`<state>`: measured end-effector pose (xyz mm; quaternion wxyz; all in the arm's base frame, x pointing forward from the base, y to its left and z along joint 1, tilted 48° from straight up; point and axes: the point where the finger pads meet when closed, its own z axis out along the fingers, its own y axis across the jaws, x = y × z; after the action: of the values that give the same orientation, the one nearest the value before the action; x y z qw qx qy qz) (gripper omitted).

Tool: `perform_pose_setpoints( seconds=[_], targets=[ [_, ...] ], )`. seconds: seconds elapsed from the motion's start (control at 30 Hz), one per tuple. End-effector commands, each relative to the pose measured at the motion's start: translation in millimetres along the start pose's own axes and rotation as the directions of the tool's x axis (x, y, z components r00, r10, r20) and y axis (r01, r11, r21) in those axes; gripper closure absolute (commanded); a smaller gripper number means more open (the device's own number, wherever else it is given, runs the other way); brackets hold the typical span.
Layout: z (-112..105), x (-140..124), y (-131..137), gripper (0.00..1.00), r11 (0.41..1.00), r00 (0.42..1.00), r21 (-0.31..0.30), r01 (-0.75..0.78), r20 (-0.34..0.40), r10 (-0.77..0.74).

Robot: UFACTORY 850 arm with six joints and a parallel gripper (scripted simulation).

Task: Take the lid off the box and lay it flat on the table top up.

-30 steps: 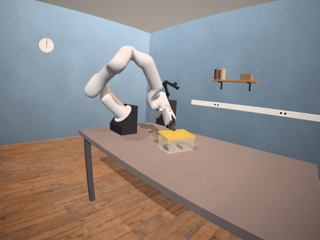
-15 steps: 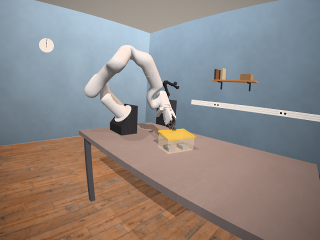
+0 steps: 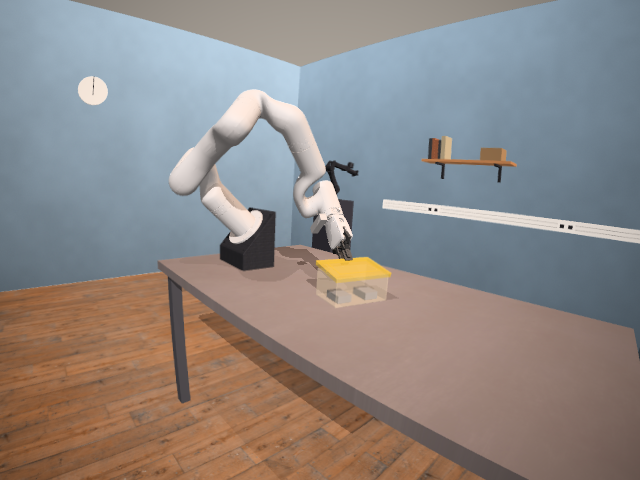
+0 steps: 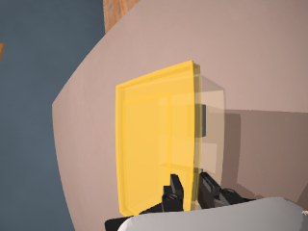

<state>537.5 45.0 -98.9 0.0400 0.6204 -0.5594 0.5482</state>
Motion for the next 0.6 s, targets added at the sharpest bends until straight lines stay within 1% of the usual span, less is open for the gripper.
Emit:
perform_pose_setpoints(
  seconds=[0.0, 0.57],
  targets=[
    [-0.2, -0.3, -1.0, 1.0, 1.0, 1.0, 0.001, -0.001, 0.0, 0.001],
    [1.0, -0.3, -2.5, 1.0, 1.0, 1.0, 0.001, -0.001, 0.0, 0.001]
  ],
)
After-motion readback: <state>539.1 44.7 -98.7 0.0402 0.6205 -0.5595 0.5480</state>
